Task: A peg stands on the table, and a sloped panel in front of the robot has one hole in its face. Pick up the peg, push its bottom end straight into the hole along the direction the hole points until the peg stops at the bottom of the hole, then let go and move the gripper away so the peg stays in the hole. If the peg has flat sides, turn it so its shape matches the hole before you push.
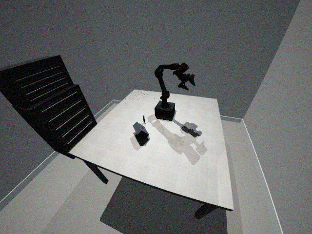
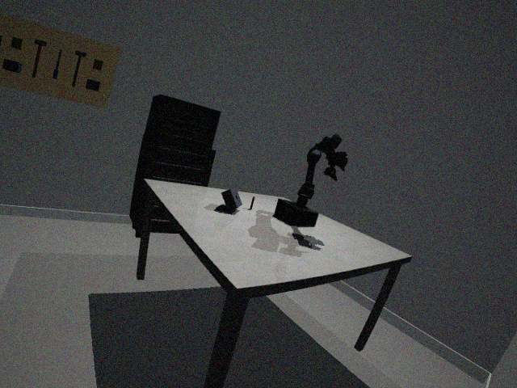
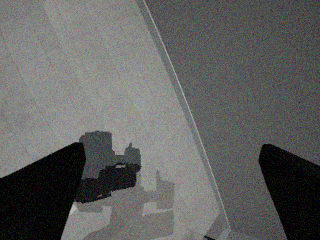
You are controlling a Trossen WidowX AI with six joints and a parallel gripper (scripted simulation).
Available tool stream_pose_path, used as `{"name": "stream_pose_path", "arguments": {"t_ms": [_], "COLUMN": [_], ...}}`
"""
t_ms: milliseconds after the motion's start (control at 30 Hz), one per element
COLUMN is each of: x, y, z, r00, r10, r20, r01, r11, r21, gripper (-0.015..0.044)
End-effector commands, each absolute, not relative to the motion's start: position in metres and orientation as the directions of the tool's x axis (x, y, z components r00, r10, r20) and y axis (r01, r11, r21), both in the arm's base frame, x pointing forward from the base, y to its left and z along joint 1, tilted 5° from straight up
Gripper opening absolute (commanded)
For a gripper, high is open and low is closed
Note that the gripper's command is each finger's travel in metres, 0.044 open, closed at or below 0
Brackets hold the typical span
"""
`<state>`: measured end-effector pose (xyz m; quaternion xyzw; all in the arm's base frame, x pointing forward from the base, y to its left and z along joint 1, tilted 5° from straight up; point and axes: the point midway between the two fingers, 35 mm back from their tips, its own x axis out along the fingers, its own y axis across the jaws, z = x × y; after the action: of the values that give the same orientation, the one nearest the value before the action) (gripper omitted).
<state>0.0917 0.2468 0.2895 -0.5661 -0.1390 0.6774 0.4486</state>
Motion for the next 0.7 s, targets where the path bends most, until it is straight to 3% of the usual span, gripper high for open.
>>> {"name": "stream_pose_path", "arguments": {"t_ms": [0, 667], "x": [0.107, 0.189], "y": [0.246, 0.224], "z": [0.283, 0.246], "r00": [0.079, 0.233], "r10": [0.745, 0.614], "r20": [-0.662, -0.754], "r01": [-0.524, -0.846], "r11": [-0.534, -0.255], "r21": [-0.664, -0.469], "gripper": [0.0440, 0.0440]}}
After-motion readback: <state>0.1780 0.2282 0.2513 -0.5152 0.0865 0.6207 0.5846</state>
